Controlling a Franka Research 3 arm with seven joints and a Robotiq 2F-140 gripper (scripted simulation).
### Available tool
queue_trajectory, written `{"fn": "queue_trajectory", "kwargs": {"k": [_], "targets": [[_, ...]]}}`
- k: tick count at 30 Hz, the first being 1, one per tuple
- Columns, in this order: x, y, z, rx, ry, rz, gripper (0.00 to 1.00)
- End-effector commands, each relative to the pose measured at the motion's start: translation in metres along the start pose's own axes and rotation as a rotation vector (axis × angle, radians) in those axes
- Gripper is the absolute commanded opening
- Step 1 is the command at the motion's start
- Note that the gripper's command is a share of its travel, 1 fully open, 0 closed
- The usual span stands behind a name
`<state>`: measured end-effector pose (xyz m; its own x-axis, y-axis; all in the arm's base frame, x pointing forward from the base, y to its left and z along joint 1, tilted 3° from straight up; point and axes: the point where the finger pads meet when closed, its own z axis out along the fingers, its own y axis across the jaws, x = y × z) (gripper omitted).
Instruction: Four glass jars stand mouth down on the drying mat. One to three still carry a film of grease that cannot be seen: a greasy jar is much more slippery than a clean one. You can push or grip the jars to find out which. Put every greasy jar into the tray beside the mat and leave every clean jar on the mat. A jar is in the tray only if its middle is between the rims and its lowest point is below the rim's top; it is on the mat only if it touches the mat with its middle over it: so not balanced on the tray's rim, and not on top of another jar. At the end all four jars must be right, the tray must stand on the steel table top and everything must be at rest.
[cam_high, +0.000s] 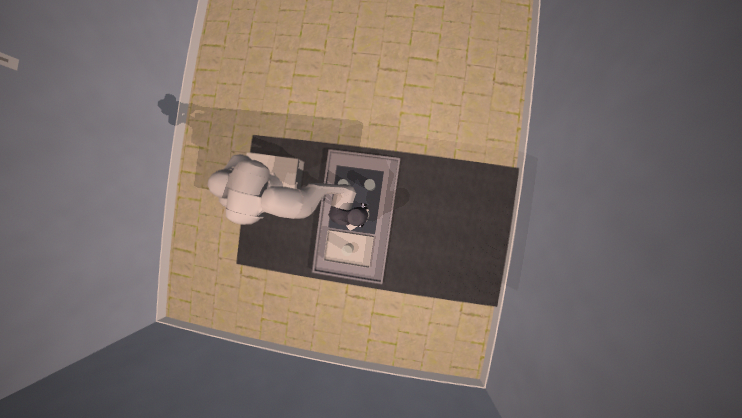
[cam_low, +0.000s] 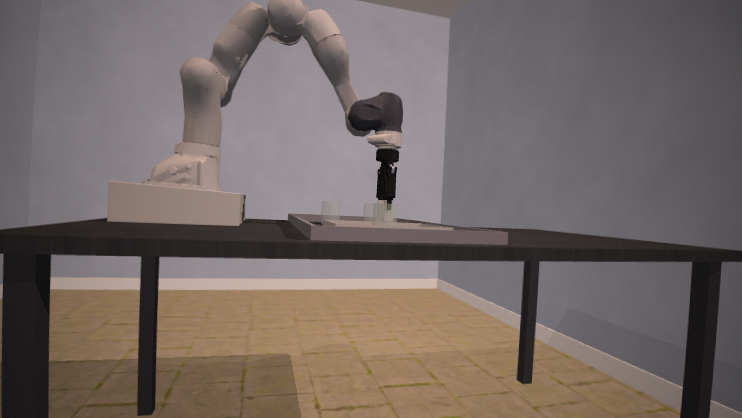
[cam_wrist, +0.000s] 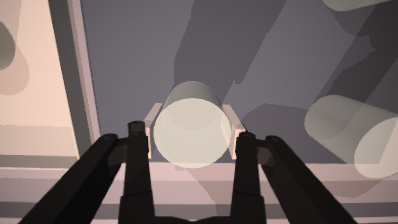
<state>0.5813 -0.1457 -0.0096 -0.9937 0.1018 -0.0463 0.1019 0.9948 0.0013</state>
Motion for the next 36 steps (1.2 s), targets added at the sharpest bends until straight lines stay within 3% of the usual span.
{"fn": "queue_trajectory", "kwargs": {"k": [1, 36], "targets": [[-0.001, -0.0008, 0.0005, 0.002, -0.002, 0.004, 0.44], [-0.001, -0.0008, 0.0005, 0.002, -0.002, 0.004, 0.38]]}}
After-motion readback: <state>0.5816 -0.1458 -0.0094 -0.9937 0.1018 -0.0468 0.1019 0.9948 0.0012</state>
